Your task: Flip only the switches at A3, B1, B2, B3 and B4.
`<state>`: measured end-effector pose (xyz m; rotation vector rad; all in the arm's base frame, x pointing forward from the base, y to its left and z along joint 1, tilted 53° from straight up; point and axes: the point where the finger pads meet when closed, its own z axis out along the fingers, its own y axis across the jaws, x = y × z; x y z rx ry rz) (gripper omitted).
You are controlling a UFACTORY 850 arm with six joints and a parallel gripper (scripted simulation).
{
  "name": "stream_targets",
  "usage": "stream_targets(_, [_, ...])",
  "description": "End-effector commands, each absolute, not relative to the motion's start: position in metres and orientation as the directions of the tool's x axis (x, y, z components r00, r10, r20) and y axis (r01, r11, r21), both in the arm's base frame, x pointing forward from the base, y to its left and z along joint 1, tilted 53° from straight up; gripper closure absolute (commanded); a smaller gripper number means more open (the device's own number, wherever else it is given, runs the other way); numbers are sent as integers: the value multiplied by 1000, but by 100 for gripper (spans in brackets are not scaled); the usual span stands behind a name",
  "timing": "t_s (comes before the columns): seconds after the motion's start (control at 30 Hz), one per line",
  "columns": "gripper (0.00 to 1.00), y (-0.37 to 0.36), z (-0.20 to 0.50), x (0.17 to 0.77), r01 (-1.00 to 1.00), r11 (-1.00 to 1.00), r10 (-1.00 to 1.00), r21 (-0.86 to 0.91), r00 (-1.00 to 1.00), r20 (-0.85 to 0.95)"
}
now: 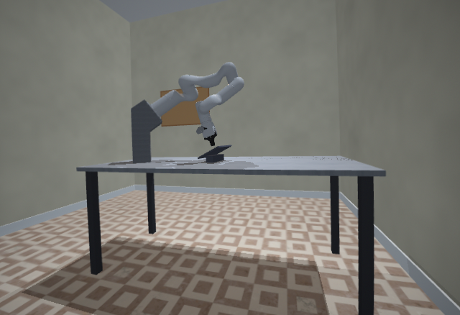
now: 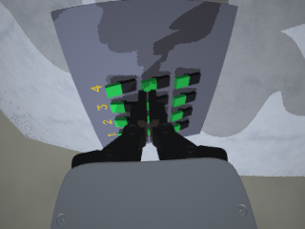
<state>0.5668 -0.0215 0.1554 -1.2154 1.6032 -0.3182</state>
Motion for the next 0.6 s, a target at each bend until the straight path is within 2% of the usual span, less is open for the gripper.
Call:
stream_targets(0.0, [100,-22,156,567,-541,449,-820,-712,66,-568])
stream_targets(0.57, [100,-17,150,579,-541,449,-820,-712,66,-568])
